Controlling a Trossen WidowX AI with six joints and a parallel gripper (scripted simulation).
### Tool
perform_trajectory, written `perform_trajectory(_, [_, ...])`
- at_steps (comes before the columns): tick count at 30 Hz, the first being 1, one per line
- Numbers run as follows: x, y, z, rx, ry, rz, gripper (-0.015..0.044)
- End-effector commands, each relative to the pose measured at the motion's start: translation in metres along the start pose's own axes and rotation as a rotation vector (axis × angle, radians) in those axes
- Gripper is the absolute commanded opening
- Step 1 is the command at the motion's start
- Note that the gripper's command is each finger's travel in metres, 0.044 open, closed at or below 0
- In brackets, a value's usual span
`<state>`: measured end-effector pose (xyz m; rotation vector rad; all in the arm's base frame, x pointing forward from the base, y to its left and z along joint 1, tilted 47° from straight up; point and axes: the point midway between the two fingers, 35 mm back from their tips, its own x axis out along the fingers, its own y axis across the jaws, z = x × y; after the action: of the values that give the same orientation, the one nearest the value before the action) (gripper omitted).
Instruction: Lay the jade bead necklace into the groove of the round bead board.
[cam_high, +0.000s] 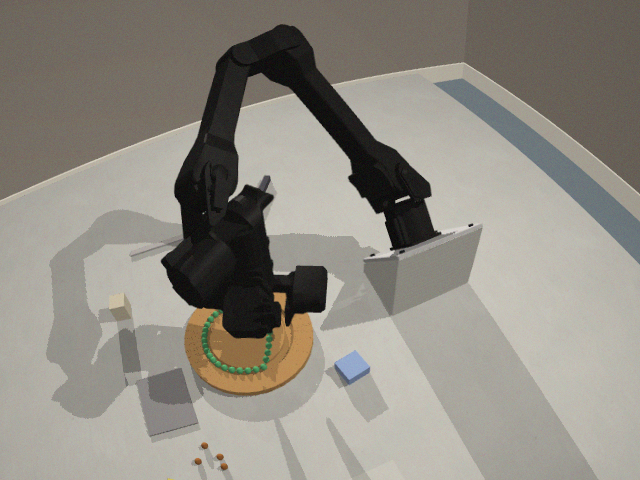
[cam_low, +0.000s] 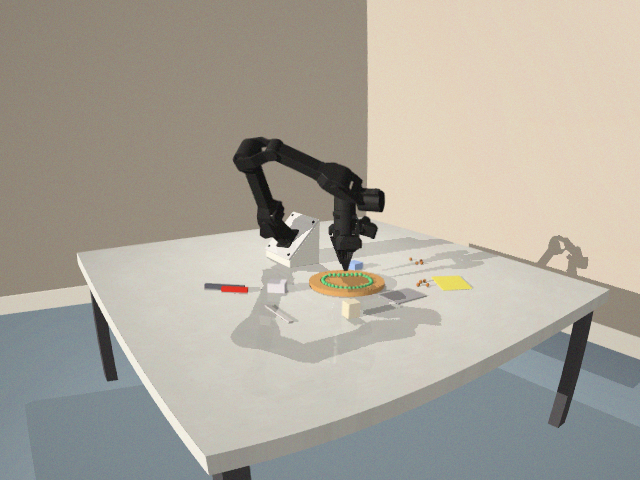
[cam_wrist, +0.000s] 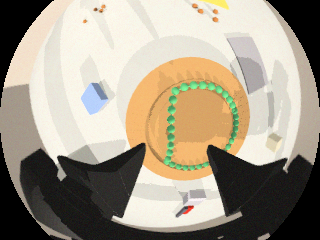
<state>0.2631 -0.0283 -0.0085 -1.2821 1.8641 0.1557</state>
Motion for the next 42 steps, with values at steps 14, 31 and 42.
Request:
perform_trajectory(14, [0.002, 0.006, 0.049, 0.179, 0.004, 0.004, 0.0120])
perform_trajectory(31, [0.014, 0.005, 0.050, 0.182, -0.001, 0.003, 0.0120])
perform_trajectory(42, [0.026, 0.006, 0.049, 0.179, 0.005, 0.004, 0.0120])
